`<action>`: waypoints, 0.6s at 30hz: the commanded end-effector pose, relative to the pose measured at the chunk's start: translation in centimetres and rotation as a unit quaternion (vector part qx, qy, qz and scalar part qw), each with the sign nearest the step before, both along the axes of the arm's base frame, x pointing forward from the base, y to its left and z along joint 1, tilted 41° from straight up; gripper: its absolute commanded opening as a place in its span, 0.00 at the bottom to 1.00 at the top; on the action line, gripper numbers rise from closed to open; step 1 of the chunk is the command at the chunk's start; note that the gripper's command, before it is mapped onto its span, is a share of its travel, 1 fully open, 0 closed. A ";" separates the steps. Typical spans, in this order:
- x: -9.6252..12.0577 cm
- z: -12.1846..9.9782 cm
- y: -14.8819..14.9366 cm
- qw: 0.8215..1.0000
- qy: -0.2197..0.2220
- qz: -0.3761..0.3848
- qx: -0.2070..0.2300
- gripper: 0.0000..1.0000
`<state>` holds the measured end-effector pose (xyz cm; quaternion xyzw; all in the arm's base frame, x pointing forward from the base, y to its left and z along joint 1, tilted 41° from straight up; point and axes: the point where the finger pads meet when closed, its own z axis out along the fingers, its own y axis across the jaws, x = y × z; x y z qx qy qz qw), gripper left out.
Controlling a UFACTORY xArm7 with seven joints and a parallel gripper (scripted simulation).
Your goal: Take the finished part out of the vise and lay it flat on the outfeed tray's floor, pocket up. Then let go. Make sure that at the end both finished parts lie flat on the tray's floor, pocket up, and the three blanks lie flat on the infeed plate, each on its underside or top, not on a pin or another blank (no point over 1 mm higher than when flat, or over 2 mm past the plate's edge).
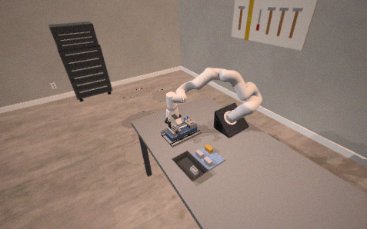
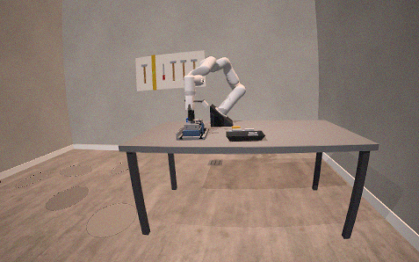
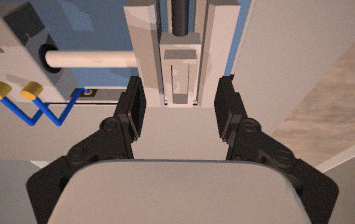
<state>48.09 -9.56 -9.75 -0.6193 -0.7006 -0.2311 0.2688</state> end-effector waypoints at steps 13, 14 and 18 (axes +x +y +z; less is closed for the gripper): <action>0.1 0.1 -0.2 1.000 -0.002 -0.001 -0.001 0.69; 0.1 0.1 -0.2 1.000 -0.002 -0.001 -0.001 0.69; 0.1 0.0 -0.1 1.000 -0.002 -0.001 -0.001 0.69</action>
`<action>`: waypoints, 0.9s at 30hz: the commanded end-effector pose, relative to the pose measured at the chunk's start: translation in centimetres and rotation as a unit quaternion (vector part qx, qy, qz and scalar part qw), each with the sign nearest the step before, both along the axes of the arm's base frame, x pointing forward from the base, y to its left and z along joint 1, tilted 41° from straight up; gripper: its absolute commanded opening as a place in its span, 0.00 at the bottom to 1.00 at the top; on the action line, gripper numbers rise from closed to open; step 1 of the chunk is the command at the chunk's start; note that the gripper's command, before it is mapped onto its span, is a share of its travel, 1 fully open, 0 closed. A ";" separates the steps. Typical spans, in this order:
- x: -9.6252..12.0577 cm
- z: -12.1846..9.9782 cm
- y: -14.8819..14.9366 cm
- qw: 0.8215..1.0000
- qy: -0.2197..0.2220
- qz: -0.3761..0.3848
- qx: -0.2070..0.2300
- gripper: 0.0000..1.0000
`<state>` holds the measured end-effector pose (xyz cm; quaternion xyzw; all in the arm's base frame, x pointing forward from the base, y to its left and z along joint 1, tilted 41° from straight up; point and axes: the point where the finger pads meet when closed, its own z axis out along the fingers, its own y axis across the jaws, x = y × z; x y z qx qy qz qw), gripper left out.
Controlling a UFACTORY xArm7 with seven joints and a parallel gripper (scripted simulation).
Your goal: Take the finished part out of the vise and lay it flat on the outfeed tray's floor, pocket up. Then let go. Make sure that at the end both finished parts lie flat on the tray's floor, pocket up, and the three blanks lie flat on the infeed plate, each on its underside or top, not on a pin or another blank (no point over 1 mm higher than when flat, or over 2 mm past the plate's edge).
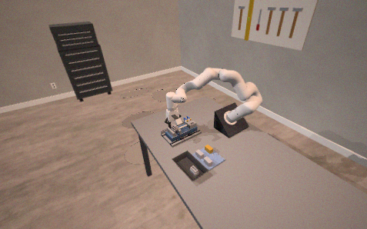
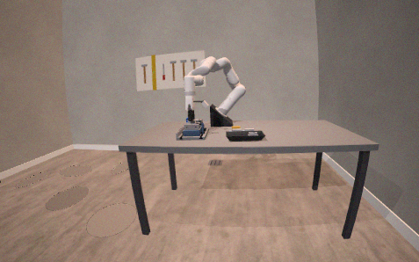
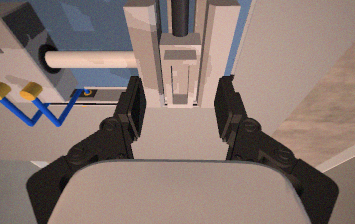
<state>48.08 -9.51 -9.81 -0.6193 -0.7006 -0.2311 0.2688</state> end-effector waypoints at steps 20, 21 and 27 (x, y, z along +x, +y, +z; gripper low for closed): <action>0.1 -0.4 0.3 1.000 -0.002 -0.001 -0.001 0.69; 0.1 -0.5 0.3 1.000 -0.002 -0.001 -0.001 0.69; 0.1 -0.6 0.4 1.000 -0.002 -0.001 -0.001 0.69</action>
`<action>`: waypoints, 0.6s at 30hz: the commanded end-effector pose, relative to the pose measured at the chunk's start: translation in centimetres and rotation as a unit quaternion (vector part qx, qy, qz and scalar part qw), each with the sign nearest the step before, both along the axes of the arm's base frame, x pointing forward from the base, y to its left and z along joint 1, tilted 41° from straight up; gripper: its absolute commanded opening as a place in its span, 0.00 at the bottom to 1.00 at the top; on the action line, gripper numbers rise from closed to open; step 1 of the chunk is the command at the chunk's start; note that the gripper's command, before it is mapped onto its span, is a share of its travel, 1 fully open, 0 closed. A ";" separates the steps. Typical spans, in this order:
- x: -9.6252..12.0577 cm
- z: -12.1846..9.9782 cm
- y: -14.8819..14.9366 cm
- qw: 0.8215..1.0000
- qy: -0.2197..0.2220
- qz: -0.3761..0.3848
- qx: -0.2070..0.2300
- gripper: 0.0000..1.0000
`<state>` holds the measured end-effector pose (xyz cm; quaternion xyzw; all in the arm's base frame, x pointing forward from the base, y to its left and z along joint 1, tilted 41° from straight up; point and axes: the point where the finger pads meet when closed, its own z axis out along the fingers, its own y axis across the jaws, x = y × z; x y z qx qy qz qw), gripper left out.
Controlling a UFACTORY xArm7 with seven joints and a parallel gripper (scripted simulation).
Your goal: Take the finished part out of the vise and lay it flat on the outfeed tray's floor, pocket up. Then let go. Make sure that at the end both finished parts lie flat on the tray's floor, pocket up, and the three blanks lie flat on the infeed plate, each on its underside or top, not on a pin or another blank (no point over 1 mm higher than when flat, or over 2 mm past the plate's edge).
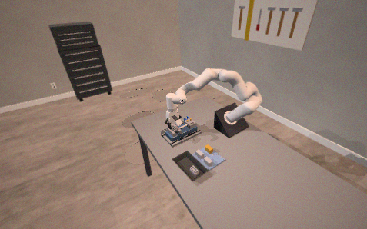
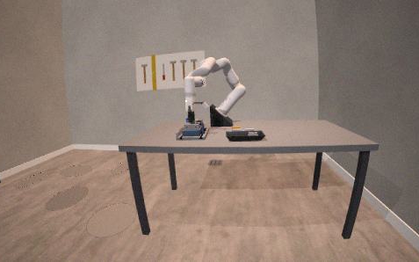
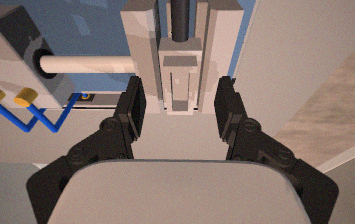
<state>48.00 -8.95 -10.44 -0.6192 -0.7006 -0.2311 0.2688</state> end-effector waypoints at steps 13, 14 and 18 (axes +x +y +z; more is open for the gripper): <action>0.1 -0.2 0.0 1.000 -0.002 -0.001 -0.001 0.69; 0.1 -0.2 0.0 1.000 -0.002 -0.001 -0.001 0.69; 0.1 -0.2 0.0 1.000 -0.002 -0.001 -0.001 0.69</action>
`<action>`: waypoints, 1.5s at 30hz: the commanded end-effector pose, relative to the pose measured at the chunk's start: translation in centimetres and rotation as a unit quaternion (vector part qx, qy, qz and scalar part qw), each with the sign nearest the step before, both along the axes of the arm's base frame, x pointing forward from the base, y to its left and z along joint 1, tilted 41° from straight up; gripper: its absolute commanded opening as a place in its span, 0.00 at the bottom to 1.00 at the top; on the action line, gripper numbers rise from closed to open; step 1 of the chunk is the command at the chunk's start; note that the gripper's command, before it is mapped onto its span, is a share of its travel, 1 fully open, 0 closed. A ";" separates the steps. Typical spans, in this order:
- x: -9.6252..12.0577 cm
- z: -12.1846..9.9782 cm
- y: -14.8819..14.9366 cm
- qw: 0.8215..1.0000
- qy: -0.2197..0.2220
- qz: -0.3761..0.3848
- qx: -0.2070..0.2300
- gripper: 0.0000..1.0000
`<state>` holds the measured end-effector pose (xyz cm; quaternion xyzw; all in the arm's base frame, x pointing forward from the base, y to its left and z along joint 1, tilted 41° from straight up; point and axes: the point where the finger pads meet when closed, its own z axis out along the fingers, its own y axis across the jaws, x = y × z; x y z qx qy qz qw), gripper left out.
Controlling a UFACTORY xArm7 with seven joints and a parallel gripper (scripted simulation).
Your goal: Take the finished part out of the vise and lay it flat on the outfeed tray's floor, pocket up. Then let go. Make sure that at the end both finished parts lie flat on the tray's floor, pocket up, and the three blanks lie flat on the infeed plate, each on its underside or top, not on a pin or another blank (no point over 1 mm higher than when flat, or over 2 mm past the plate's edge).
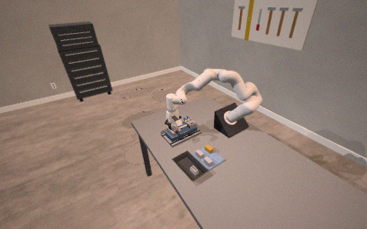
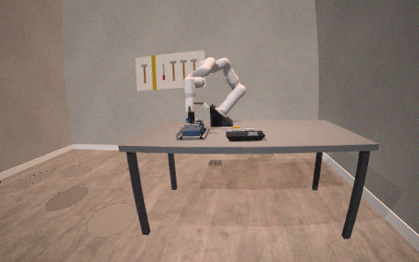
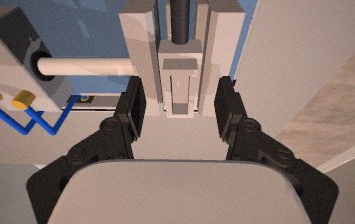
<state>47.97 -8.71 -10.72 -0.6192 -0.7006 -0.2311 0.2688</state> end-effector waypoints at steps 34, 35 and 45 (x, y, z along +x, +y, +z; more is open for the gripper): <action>0.1 0.1 -0.2 1.000 -0.002 -0.001 -0.001 0.00; 0.1 0.1 -0.2 1.000 -0.002 -0.001 -0.001 0.00; 0.1 0.1 -0.2 1.000 -0.002 -0.001 -0.001 0.00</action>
